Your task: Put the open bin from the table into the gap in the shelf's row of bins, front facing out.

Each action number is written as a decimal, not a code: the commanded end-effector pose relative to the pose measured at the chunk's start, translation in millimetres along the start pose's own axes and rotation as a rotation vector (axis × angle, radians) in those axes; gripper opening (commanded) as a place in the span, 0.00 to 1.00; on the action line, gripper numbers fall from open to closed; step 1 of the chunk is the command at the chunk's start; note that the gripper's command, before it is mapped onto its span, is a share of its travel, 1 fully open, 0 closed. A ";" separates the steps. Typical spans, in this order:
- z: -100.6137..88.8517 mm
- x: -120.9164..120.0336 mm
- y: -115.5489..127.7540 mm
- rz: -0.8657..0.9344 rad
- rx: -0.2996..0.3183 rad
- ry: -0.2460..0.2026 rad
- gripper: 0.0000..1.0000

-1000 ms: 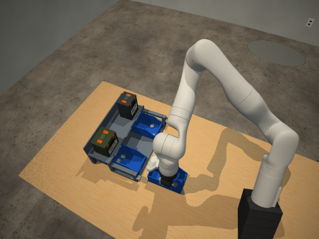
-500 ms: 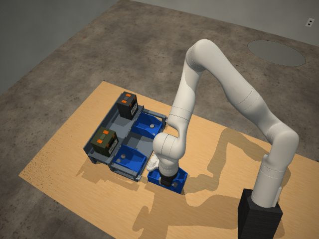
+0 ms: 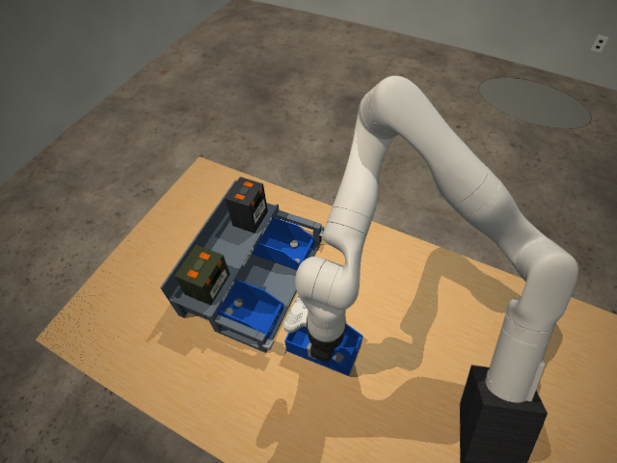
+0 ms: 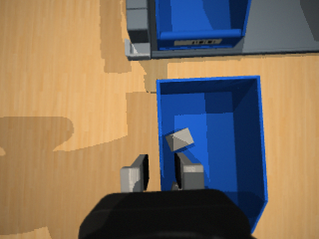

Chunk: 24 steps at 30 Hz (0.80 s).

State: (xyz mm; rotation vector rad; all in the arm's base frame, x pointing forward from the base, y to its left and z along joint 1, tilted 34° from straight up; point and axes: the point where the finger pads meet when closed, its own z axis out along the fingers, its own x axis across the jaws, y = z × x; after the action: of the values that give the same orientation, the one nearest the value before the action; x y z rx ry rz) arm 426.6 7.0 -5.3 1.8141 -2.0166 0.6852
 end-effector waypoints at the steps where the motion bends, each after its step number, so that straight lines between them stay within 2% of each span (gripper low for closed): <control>1: 2.2 0.6 -0.4 0.005 0.001 0.000 0.55; 24: 19.8 0.8 0.0 0.004 0.001 0.001 0.55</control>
State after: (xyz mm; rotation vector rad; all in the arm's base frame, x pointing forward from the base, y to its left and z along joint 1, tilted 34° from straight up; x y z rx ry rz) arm 428.7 -2.4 -17.1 1.8141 -2.0159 0.6909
